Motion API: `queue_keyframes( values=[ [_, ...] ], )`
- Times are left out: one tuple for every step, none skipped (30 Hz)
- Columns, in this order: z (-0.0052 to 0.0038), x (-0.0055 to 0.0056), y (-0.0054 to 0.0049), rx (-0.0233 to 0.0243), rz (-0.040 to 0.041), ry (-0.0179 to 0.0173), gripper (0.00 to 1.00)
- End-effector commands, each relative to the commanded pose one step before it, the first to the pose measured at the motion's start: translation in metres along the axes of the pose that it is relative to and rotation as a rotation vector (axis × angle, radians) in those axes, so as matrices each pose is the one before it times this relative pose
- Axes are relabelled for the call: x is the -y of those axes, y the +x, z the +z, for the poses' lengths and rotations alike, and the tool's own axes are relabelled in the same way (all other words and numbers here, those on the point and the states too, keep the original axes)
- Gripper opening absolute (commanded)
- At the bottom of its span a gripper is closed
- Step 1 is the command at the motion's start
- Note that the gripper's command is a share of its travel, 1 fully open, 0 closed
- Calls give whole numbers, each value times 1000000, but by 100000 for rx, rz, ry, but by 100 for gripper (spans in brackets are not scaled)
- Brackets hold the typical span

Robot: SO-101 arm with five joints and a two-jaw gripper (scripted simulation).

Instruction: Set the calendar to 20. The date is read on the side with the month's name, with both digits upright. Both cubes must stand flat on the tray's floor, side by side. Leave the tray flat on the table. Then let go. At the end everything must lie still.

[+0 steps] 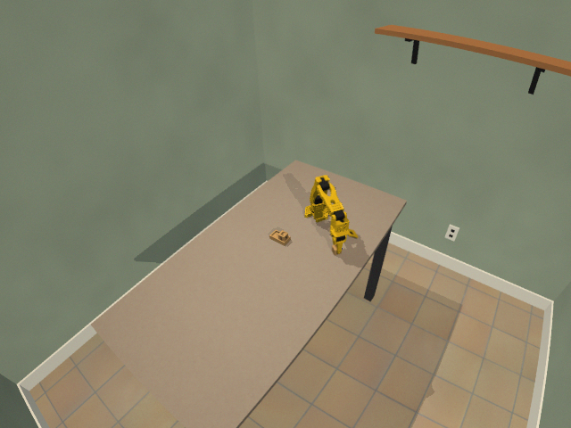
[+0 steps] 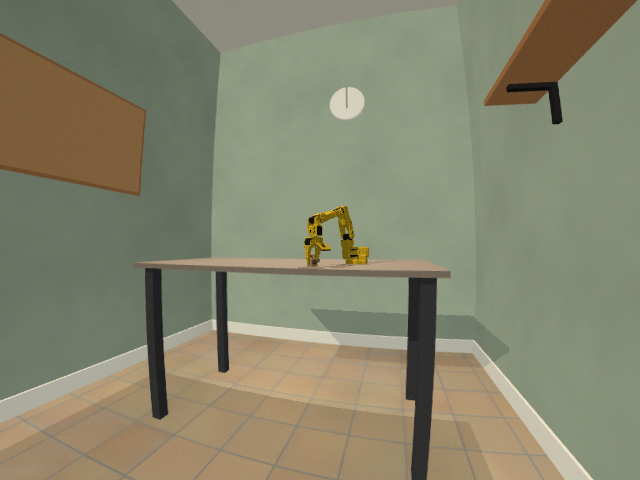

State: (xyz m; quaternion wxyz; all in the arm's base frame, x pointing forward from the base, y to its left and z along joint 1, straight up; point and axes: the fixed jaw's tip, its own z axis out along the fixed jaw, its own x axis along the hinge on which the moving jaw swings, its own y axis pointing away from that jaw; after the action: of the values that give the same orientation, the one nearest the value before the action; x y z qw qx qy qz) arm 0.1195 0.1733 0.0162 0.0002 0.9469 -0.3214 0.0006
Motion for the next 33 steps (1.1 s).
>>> queue_keyframes(
  values=[
    [-6295,6172,2243,275,119,3543,7],
    [0,0,0,0,0,0,5],
    [0,0,0,0,0,0,3],
    [0,0,0,0,0,0,2],
    [0,0,0,0,0,0,1],
    [0,0,0,0,0,0,0],
    [0,0,0,0,0,0,0],
    [0,0,0,0,0,0,0],
    [0,0,0,0,0,0,0],
    [0,0,0,0,0,0,0],
    [-21,3,-3,1,0,0,0],
    [-114,16,0,0,0,0,0],
    [-287,51,0,0,0,0,0],
    [-520,88,-1,0,0,0,0],
    [-794,133,-7,0,0,0,0],
    [-1105,172,-8,0,0,0,0],
    [-1410,206,-8,0,0,0,0],
    [-1733,240,-14,0,0,0,0],
    [-2039,255,-9,0,0,0,0],
    [-2321,252,-9,0,0,0,0],
    [-2574,242,-15,0,0,0,0],
    [-2791,212,-10,0,0,0,0],
    [-2954,163,-4,0,0,0,0],
    [-3082,107,-10,0,0,0,0],
    [-3138,49,-4,0,0,0,0],
    [0,0,0,0,0,0,0],
    [0,0,0,0,0,0,0],
    [-3150,-17,3,-1,0,1,0],
    [-3096,-78,3,0,0,0,0],
    [-2991,-133,3,0,0,0,0],
    [-2832,-186,4,0,0,0,0],
    [-2624,-212,10,0,0,0,0],
    [-2373,-234,11,0,0,0,0]
  ],
)
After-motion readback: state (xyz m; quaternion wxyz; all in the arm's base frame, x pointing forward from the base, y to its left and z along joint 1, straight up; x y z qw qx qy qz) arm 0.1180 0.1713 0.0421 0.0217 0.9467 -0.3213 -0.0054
